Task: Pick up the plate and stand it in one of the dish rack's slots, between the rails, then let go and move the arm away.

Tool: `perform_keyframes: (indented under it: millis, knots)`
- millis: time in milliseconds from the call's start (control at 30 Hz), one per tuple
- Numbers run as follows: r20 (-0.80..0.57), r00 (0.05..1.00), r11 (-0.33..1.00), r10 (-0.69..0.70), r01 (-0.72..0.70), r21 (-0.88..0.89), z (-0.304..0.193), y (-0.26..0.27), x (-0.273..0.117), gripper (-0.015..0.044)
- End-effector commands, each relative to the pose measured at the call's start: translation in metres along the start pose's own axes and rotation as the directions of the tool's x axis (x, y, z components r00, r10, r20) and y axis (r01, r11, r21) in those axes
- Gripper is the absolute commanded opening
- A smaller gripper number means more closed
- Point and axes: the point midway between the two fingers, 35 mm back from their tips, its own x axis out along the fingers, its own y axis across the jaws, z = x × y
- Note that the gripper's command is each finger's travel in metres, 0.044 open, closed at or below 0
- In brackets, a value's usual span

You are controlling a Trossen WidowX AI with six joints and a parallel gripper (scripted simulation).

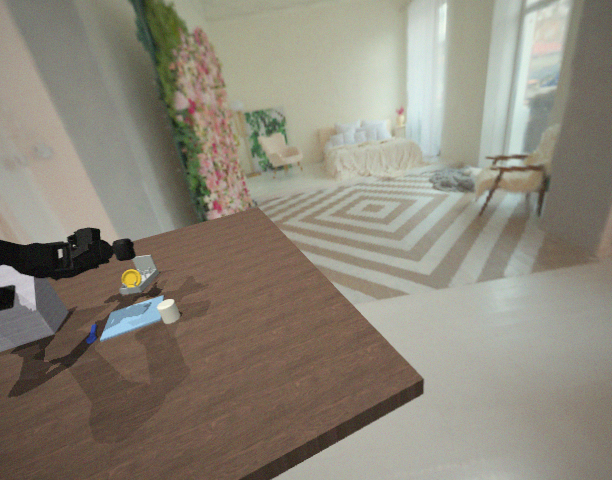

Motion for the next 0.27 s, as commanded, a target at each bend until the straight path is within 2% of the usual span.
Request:
perform_keyframes:
  millis: [0,233]
  knots:
    - [-0.027,1.0,0.999,0.014,-0.012,0.045,0.0036,0.0012,0.0,0.04]
    - [-0.145,0.985,0.97,0.089,-0.053,0.237,0.0033,0.0063,0.0033,0.04]
